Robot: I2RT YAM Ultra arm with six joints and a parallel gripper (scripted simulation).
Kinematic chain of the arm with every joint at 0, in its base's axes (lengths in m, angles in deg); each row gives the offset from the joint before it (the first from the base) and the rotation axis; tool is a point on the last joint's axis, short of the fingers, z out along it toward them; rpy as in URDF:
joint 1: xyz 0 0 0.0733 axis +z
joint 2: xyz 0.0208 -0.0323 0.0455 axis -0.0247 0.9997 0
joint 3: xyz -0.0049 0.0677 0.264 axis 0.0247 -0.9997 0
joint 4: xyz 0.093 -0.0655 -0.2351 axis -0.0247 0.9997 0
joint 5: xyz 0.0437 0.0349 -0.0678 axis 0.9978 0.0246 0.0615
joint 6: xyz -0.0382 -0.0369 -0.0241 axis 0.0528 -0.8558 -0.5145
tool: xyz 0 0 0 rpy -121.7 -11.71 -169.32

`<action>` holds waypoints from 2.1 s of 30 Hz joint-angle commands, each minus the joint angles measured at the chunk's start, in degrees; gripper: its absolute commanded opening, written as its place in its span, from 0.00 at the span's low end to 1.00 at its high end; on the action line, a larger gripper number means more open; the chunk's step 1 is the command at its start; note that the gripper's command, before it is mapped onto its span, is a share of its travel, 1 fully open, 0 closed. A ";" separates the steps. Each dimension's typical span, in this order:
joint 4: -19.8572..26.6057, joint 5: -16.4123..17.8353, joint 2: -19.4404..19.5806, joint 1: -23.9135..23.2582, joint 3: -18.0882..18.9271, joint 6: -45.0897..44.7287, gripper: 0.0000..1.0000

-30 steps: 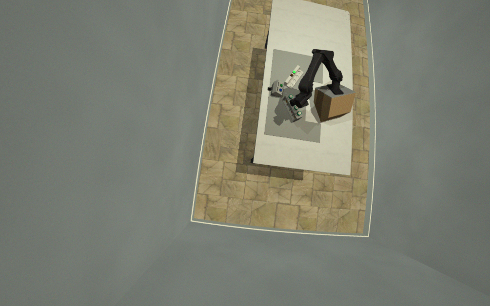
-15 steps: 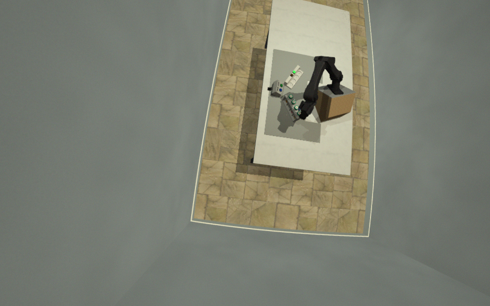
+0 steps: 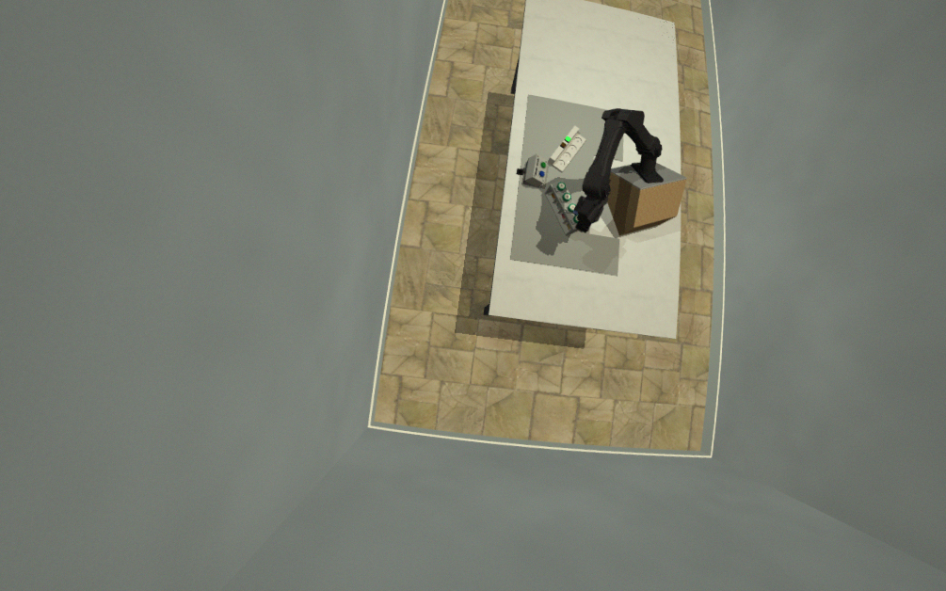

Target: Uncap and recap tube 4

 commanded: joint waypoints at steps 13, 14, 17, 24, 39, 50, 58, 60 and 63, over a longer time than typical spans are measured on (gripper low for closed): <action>-4.89 -0.91 -0.58 0.24 -0.03 -2.51 0.49; -4.99 -0.97 -0.35 0.19 -0.39 -2.56 0.49; -5.29 -1.12 0.31 0.03 -1.49 -2.73 0.49; -6.11 -1.25 0.75 -0.61 -1.76 -3.11 0.49; -7.26 -1.28 0.27 -0.75 -2.89 -3.66 0.49; -6.82 -0.94 -0.19 -0.75 -1.11 -3.69 0.00; -6.95 -1.01 -0.22 -0.74 -1.10 -3.66 0.00; -6.95 -1.01 -0.22 -0.74 -1.10 -3.66 0.00; -6.94 -0.99 -0.17 -0.79 -1.10 -1.92 0.00</action>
